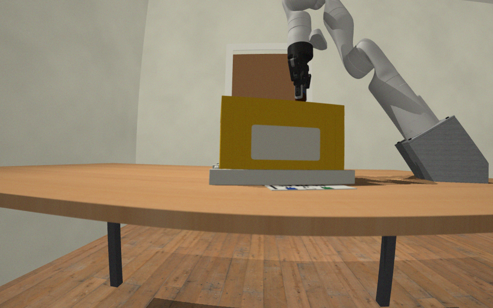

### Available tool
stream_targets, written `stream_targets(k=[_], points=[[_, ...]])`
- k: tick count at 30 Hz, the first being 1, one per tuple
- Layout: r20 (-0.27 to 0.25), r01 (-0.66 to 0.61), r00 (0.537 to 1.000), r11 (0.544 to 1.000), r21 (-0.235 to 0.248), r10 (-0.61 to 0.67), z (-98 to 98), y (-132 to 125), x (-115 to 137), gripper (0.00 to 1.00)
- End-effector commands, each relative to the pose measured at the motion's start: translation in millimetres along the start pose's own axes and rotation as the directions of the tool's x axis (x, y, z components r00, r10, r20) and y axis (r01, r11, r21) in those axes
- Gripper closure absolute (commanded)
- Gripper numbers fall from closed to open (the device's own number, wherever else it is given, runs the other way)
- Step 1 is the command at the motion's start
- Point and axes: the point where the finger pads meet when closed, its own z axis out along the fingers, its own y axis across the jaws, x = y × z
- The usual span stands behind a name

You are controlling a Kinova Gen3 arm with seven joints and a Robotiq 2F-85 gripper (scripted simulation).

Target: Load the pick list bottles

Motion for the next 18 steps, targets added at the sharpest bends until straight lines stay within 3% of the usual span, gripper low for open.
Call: stream_targets(k=[1, 18], points=[[0.001, 0.000, 1.000, 1.000, -0.001, 0.000, 2.3, 0, 0, 0.90], [0.001, 0.000, 1.000, 1.000, -0.001, 0.000, 17.3, 0, 0, 0.90]])
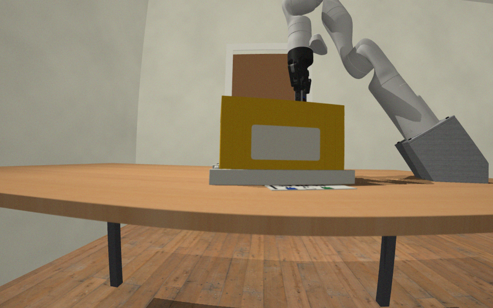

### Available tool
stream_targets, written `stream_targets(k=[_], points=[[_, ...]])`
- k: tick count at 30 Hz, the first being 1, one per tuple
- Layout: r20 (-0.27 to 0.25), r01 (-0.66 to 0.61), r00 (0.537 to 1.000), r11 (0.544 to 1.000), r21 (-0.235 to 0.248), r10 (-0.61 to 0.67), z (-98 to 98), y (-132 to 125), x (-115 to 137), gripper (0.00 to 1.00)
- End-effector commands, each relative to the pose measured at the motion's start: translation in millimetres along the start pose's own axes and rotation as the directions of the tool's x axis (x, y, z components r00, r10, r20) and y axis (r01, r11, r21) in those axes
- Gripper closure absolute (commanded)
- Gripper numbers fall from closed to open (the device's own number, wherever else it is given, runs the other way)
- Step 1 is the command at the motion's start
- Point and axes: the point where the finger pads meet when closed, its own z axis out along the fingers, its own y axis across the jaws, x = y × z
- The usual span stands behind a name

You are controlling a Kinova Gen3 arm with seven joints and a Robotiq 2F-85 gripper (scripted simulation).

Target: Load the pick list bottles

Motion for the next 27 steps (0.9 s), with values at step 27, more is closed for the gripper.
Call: stream_targets(k=[27], points=[[0.001, 0.000, 1.000, 1.000, -0.001, 0.000, 24.4, 0, 0, 0.90]])
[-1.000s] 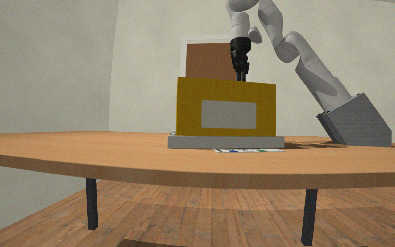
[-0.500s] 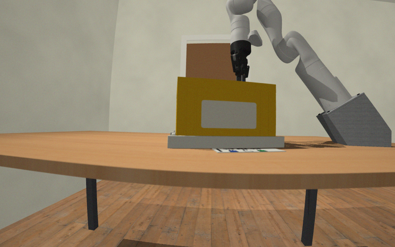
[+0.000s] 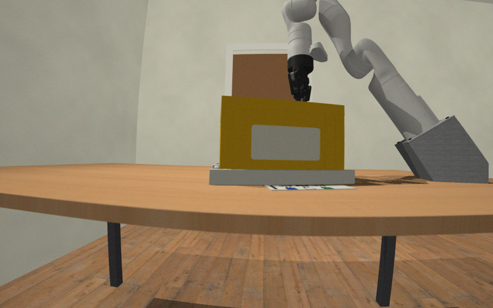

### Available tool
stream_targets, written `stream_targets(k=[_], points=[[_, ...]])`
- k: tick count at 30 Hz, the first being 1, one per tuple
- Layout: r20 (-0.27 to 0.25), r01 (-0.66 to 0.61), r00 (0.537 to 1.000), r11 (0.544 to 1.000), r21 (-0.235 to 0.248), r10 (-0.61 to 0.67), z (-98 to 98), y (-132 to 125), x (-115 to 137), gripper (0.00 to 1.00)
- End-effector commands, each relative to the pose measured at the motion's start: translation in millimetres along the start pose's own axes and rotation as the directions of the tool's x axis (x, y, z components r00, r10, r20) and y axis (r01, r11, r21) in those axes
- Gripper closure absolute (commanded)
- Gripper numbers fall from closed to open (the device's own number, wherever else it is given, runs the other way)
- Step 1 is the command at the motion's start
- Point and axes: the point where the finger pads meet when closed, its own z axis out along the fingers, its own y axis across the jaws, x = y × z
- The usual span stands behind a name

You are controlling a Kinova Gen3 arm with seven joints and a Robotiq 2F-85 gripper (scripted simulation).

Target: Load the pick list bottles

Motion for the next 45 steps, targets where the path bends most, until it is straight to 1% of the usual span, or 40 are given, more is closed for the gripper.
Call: stream_targets(k=[1, 15, 45], points=[[0.001, 0.000, 1.000, 1.000, -0.001, 0.000, 2.4, 0, 0, 0.90], [0.001, 0.000, 1.000, 1.000, -0.001, 0.000, 14.5, 0, 0, 0.90], [0.001, 0.000, 1.000, 1.000, -0.001, 0.000, 14.5, 0, 0, 0.90]])
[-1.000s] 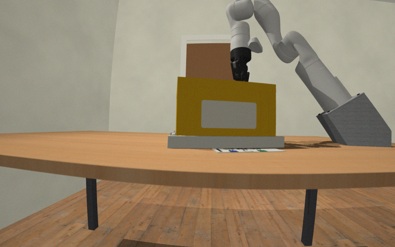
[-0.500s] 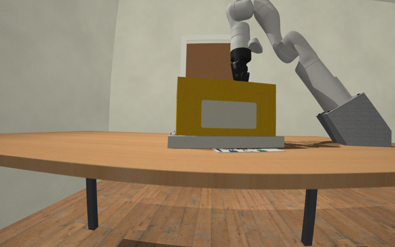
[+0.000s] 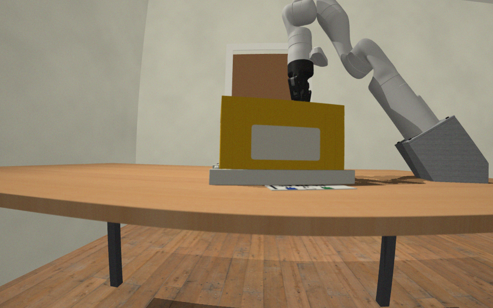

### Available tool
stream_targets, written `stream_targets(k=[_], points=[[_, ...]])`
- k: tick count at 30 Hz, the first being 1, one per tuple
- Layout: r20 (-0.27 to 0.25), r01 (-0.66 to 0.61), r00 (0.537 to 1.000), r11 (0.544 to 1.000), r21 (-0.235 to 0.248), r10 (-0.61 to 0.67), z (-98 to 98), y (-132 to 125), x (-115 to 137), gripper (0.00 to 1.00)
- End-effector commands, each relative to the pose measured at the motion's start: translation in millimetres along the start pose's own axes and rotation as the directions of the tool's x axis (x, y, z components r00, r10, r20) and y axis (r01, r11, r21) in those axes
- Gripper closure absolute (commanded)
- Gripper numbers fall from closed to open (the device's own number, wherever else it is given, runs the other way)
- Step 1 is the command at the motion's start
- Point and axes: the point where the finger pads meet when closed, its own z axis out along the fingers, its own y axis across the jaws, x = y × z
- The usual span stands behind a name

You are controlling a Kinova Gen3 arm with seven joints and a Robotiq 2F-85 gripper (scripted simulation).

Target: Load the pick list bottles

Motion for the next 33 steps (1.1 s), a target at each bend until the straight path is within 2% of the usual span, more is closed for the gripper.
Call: stream_targets(k=[1, 33], points=[[0.001, 0.000, 1.000, 1.000, -0.001, 0.000, -0.2, 0, 0, 0.90], [0.001, 0.000, 1.000, 1.000, -0.001, 0.000, 10.7, 0, 0, 0.90]])
